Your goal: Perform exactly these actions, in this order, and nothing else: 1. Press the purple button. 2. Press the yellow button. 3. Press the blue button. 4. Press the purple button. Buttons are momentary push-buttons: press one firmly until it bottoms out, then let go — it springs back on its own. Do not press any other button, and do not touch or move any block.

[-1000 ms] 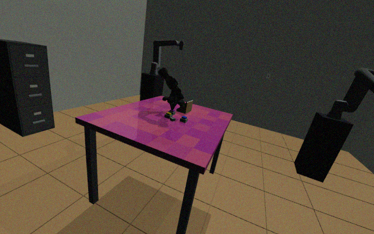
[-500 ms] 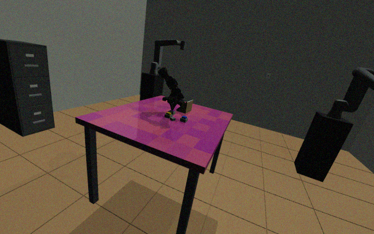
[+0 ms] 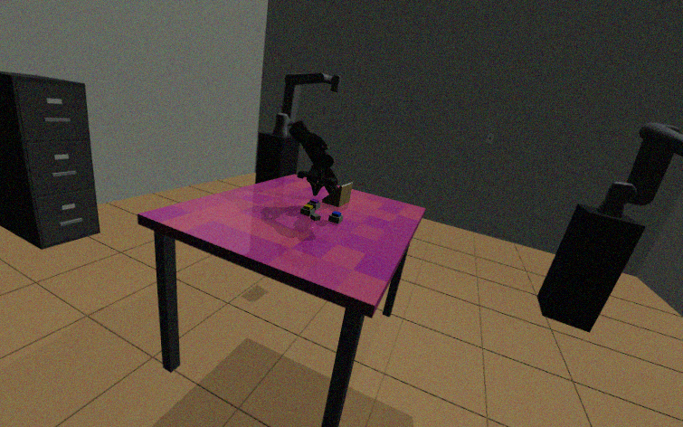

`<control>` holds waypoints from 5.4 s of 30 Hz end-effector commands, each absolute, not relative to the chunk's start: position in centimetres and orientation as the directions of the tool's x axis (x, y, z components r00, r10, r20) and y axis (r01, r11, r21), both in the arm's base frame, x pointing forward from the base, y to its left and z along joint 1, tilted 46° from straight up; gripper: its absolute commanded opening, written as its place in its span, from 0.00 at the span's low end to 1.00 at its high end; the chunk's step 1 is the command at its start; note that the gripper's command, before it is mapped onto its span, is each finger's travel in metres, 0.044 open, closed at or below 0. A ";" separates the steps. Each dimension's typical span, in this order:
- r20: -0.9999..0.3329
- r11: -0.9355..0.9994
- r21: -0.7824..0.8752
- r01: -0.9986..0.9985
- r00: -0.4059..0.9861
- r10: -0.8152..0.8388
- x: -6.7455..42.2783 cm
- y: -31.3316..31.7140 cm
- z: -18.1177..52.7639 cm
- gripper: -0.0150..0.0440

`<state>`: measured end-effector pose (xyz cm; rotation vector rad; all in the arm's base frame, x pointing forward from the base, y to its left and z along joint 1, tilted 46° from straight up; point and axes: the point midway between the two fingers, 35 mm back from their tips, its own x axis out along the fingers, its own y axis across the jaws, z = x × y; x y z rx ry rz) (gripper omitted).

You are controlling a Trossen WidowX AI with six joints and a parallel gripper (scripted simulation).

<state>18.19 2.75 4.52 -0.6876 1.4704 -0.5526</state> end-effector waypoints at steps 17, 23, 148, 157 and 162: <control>-0.707 0.704 -0.707 -0.066 0.036 -0.706 25.3 9.3 8.1 0.29; -0.706 0.703 -0.708 -0.064 0.037 -0.708 27.3 9.4 7.6 0.29; -0.710 0.707 -0.704 -0.061 0.039 -0.703 25.4 12.1 -8.3 0.29; -0.710 0.707 -0.704 -0.061 0.039 -0.703 25.4 12.1 -8.3 0.29; -0.710 0.707 -0.704 -0.061 0.039 -0.703 25.4 12.1 -8.3 0.29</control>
